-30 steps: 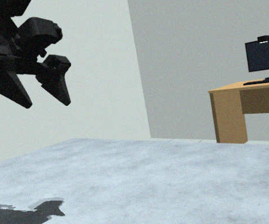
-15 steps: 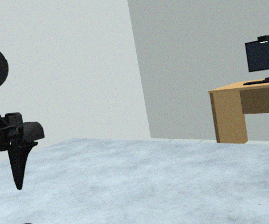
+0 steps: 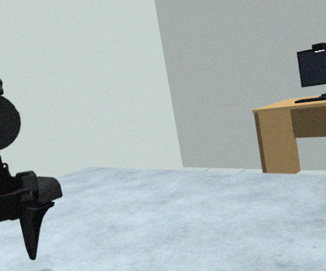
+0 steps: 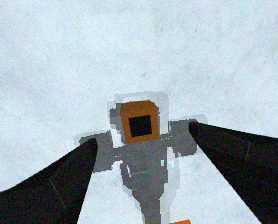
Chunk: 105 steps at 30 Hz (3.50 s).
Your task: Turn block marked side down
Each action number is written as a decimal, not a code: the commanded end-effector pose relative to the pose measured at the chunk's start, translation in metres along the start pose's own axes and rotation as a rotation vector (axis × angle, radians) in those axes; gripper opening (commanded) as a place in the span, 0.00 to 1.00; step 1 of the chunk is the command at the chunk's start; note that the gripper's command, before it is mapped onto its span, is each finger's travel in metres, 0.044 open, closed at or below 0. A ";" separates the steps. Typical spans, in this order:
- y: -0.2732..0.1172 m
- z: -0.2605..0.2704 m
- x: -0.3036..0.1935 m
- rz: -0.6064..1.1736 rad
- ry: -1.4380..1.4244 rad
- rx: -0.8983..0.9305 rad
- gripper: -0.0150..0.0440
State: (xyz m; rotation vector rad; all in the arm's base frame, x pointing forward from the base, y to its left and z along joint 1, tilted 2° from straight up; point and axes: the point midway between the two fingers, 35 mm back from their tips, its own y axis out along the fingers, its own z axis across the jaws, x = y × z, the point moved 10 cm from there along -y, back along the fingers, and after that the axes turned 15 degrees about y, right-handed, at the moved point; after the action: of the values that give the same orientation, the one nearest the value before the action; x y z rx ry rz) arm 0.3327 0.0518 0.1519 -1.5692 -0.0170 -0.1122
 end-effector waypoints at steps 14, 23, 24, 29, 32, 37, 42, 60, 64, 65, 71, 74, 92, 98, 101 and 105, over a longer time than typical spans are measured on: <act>0.028 0.000 -0.001 0.014 0.005 0.002 1.00; 0.039 0.000 -0.002 0.014 0.005 0.002 0.96; 0.039 0.000 -0.002 0.014 0.005 0.002 0.91; 0.039 0.000 -0.002 0.014 0.005 0.002 0.69; 0.039 0.000 -0.002 0.014 0.005 0.002 0.59; 0.039 0.000 -0.002 0.014 0.005 0.002 0.53; 0.039 0.000 -0.002 0.014 0.005 0.002 0.48; 0.009 0.000 -0.001 0.011 0.005 0.002 0.25; 0.011 -0.001 -0.006 -0.041 0.006 0.017 0.25; 0.012 -0.002 -0.007 -0.056 0.006 0.021 0.25; 0.017 -0.004 -0.016 -0.150 0.007 0.047 0.25; 0.019 -0.005 -0.020 -0.197 0.008 0.060 0.25; 0.029 -0.014 -0.053 -0.476 0.006 0.132 0.25; 0.033 -0.014 -0.054 -0.499 0.004 0.137 0.25; 0.043 -0.014 -0.054 -0.534 -0.003 0.143 0.25; 0.056 -0.015 -0.056 -0.584 -0.011 0.152 0.25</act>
State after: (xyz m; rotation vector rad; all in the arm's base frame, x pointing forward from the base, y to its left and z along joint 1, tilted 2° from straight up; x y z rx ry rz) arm 0.2839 0.0408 0.1030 -1.3779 -0.4688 -0.5497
